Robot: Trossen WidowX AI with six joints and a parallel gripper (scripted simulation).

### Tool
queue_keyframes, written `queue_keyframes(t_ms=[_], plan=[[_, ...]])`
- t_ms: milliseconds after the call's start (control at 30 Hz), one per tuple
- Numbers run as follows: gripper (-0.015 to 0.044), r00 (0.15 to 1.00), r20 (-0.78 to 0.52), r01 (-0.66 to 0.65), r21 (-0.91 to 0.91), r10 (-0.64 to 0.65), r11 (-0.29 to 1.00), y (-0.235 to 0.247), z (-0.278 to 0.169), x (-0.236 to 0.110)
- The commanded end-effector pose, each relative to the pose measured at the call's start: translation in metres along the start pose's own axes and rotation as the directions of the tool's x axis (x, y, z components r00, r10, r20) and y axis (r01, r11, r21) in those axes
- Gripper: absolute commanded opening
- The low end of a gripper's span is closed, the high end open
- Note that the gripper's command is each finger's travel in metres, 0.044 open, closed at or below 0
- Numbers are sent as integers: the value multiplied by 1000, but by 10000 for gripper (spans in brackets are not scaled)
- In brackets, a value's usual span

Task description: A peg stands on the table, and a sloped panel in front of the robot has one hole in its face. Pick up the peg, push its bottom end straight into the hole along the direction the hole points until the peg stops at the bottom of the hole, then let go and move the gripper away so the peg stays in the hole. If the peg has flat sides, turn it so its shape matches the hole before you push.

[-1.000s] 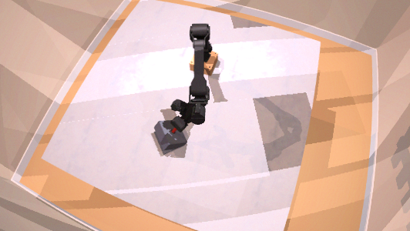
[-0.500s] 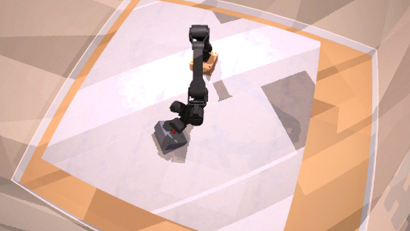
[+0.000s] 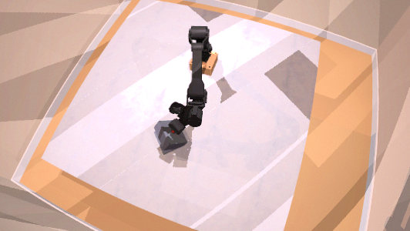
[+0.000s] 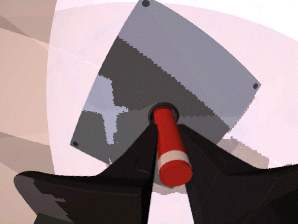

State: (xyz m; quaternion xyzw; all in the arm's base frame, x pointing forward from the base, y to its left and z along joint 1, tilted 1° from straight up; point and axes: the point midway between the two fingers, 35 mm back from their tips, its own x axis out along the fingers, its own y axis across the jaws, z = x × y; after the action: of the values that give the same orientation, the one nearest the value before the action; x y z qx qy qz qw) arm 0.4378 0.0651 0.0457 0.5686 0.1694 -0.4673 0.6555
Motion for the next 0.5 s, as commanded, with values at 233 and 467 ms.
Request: queue_keyframes(t_ms=[233, 467], plan=[[0, 1000, 0, 0, 0, 0, 1000, 0, 0, 1], [105, 1000, 0, 0, 0, 0, 1000, 0, 0, 1]])
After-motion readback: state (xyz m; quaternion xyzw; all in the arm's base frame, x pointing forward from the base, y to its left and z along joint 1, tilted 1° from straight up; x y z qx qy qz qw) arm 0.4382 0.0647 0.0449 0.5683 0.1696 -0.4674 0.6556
